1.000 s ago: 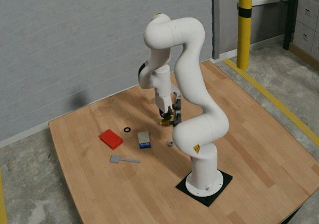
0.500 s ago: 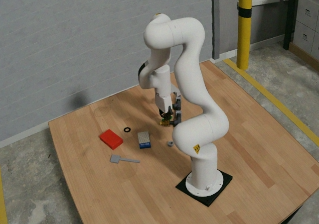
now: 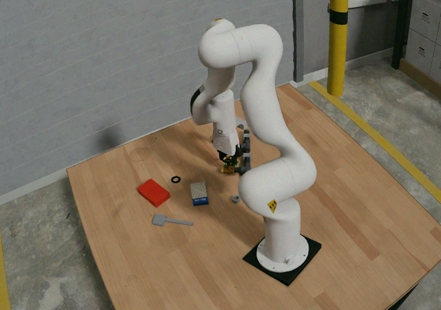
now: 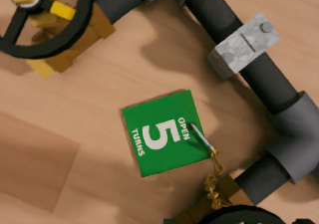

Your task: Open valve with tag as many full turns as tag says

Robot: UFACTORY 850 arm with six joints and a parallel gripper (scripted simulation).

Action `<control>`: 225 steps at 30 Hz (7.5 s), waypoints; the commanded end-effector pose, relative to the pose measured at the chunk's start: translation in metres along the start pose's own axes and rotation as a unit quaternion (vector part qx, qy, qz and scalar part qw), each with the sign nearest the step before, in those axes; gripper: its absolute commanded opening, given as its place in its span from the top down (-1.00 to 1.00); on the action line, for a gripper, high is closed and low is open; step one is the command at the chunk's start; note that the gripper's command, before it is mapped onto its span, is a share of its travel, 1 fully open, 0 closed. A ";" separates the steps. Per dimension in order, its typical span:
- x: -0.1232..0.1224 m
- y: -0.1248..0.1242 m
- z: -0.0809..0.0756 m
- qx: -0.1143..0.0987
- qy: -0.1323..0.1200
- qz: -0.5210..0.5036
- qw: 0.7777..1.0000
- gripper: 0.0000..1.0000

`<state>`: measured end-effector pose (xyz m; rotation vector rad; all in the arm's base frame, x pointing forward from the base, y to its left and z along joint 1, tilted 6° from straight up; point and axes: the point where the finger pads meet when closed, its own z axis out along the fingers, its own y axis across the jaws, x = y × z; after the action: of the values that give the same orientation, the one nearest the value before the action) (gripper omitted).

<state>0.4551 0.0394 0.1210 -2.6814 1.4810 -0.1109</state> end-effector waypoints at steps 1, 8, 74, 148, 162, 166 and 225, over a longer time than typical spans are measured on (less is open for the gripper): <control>0.000 -0.001 -0.001 0.006 -0.005 -0.104 0.995 1.00; 0.000 -0.001 -0.001 0.007 -0.005 -0.239 0.971 1.00; 0.000 -0.001 -0.001 0.007 0.004 -0.971 0.240 1.00; 0.000 -0.001 -0.001 0.013 0.002 -0.743 0.670 -1.00; 0.000 -0.001 -0.001 0.031 0.003 -0.460 0.888 -1.00; 0.000 -0.001 -0.001 0.037 0.003 -0.374 0.927 -1.00; 0.000 -0.001 -0.001 0.004 -0.007 0.155 0.988 -1.00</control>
<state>0.4549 0.0389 0.1207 -2.3639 1.8225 -0.0785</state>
